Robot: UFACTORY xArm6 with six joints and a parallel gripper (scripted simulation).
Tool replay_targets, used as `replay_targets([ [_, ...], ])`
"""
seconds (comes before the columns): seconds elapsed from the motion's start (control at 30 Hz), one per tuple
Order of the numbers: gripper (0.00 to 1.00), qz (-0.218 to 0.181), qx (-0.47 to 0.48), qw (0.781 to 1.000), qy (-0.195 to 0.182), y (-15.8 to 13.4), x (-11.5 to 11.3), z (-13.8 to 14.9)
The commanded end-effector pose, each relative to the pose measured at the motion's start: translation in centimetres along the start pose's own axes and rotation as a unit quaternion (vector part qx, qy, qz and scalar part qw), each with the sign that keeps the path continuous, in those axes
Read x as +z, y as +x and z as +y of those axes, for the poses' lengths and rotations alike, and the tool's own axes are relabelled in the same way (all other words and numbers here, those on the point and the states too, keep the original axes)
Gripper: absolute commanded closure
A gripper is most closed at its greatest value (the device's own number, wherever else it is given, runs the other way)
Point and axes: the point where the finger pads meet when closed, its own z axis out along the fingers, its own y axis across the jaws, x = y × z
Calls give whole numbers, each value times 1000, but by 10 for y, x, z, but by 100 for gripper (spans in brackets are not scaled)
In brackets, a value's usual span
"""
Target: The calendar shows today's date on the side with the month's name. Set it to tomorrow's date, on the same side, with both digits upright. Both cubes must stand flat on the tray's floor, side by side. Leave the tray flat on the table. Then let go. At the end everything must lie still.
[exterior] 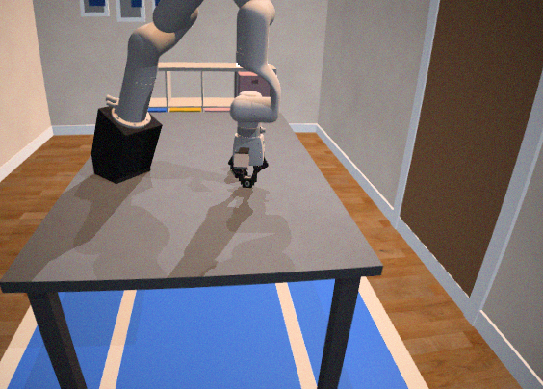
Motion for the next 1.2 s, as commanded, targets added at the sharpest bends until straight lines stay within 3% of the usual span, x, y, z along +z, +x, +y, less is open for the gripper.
replay_targets([
  [0.0, 71, 0, 0, 1000, 1, 0, -1, -1],
  [0.63, 71, 0, 0, 1000, 1, 0, -5, -1],
  [1.17, 71, 0, 0, 1000, 1, 0, -73, -1],
])
